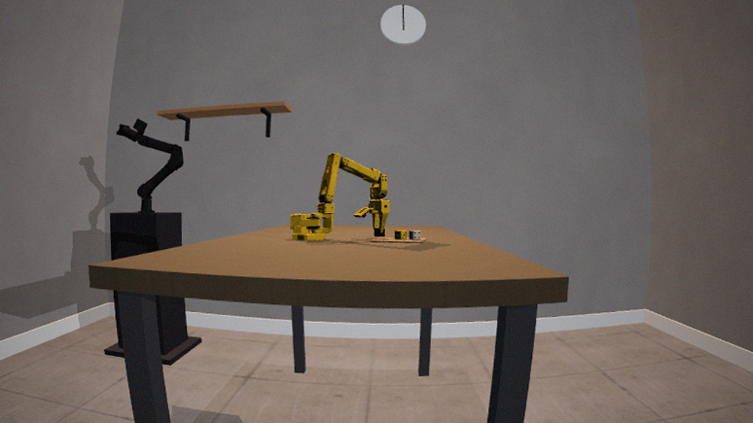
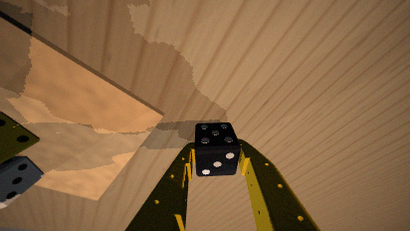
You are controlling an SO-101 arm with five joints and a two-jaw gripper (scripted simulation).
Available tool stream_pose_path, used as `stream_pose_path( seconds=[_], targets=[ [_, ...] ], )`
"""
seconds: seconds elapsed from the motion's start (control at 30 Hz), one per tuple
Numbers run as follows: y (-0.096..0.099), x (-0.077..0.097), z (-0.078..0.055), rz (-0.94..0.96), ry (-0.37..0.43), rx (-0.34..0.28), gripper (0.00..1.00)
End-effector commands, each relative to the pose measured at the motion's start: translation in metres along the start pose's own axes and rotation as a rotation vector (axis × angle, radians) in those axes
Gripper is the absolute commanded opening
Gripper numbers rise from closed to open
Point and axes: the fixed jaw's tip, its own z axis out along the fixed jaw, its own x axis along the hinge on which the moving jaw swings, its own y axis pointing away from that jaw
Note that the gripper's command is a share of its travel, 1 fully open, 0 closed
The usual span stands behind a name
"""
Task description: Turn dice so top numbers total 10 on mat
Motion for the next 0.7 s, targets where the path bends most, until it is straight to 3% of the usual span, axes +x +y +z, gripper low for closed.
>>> stream_pose_path(
  seconds=[0.0, 0.27, 0.67],
  targets=[
    [0.0019, 0.0035, -0.0026, 0.0, 0.029, 0.0, 0.0],
    [0.0019, 0.0035, -0.0024, 0.0, 0.029, 0.0, 0.01],
    [0.0019, 0.0035, -0.0024, 0.0, 0.029, 0.0, 0.14]
  ],
)
